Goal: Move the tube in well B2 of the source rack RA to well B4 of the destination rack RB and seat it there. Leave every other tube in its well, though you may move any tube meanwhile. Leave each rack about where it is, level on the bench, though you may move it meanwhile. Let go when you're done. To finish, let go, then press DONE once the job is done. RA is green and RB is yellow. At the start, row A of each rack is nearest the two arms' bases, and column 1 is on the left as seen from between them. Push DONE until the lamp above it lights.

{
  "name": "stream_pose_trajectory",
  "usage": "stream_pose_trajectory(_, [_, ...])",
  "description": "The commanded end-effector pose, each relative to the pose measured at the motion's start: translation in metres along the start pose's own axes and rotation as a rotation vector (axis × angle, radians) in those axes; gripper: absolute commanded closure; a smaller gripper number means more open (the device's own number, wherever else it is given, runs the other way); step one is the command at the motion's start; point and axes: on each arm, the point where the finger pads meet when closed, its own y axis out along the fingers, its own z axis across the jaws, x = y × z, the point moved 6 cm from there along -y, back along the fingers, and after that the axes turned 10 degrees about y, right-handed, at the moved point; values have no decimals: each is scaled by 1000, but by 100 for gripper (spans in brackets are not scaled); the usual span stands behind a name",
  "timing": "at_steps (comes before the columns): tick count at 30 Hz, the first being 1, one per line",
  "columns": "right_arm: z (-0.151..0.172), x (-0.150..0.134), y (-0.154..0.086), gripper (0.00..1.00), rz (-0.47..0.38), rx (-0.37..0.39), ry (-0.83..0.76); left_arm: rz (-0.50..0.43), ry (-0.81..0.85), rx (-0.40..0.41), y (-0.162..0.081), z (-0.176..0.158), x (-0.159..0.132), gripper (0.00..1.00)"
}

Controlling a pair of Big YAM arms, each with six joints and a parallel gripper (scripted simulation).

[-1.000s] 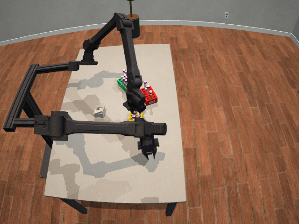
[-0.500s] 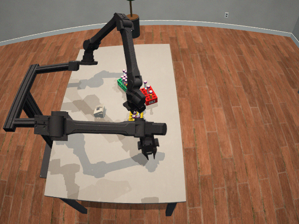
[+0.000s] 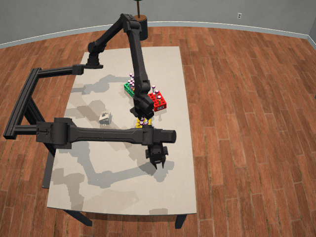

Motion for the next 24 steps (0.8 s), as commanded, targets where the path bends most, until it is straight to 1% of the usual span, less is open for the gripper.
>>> stream_pose_trajectory(1, [10,8,-5,70,-3,16,24,21,6,-10,21,-1,-4,100])
stream_pose_trajectory(18, [10,8,-5,70,-3,16,24,21,6,-10,21,-1,-4,100])
stream_pose_trajectory(19, [10,8,-5,70,-3,16,24,21,6,-10,21,-1,-4,76])
stream_pose_trajectory(24, [10,8,-5,70,-3,16,24,21,6,-10,21,-1,-4,76])
